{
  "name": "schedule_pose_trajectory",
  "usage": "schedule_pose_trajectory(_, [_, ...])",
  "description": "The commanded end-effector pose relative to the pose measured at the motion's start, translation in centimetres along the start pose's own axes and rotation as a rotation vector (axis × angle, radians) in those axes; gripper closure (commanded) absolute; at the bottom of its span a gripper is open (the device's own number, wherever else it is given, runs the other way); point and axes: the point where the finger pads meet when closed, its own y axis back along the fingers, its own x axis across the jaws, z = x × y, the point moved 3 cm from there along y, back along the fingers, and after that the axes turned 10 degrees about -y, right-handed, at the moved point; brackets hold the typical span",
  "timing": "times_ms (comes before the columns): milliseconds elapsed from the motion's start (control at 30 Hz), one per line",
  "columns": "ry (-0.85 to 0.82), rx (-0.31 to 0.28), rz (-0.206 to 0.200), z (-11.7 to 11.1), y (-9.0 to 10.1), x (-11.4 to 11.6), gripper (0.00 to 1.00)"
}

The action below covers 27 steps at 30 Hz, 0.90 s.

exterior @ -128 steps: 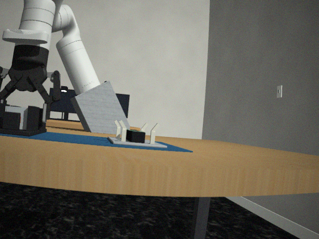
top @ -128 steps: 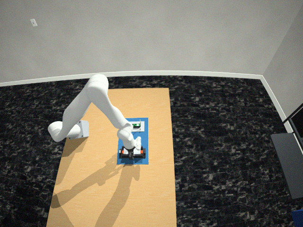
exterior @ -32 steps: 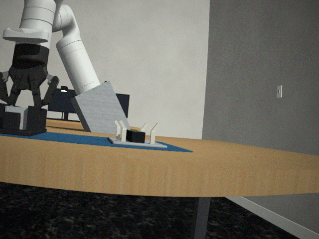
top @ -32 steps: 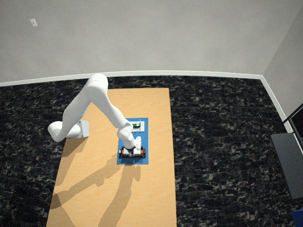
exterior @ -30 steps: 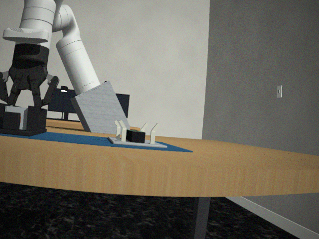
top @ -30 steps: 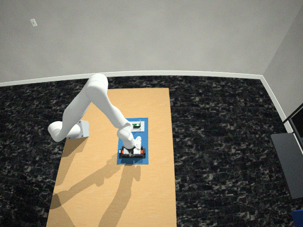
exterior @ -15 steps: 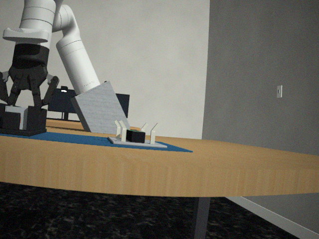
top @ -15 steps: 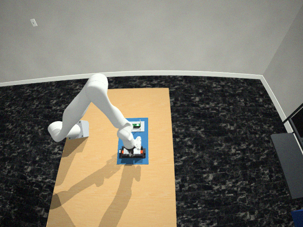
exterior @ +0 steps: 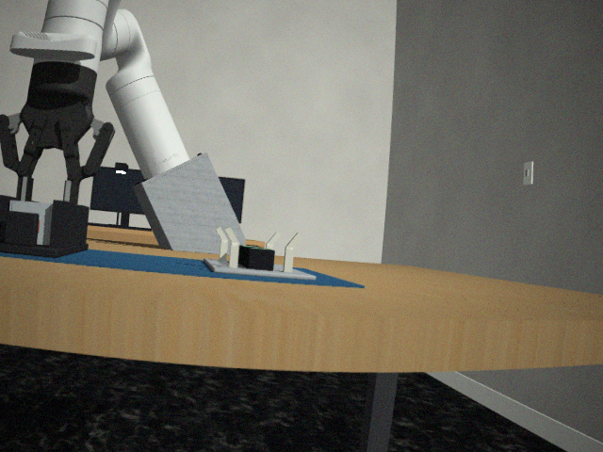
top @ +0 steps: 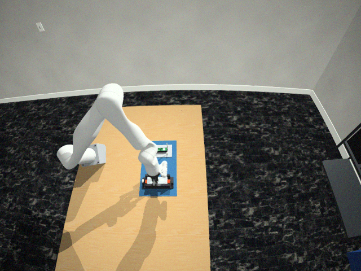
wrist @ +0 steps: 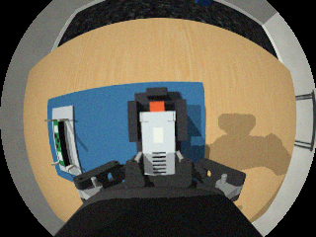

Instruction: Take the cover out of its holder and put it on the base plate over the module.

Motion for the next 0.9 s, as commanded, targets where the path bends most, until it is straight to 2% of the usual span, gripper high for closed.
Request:
schedule_pose_trajectory(0, [0.001, 0.015, -0.005, -0.5, 0.7, -0.1, 1.0])
schedule_pose_trajectory(133, [0.001, 0.004, -0.001, -0.1, 0.6, 0.0, 1.0])
schedule_pose_trajectory(433, [0.001, 0.004, -0.001, 0.0, 3.3, 0.0, 1.0])
schedule_pose_trajectory(867, [-0.001, 0.002, 0.001, 0.0, 3.2, 0.1, 0.99])
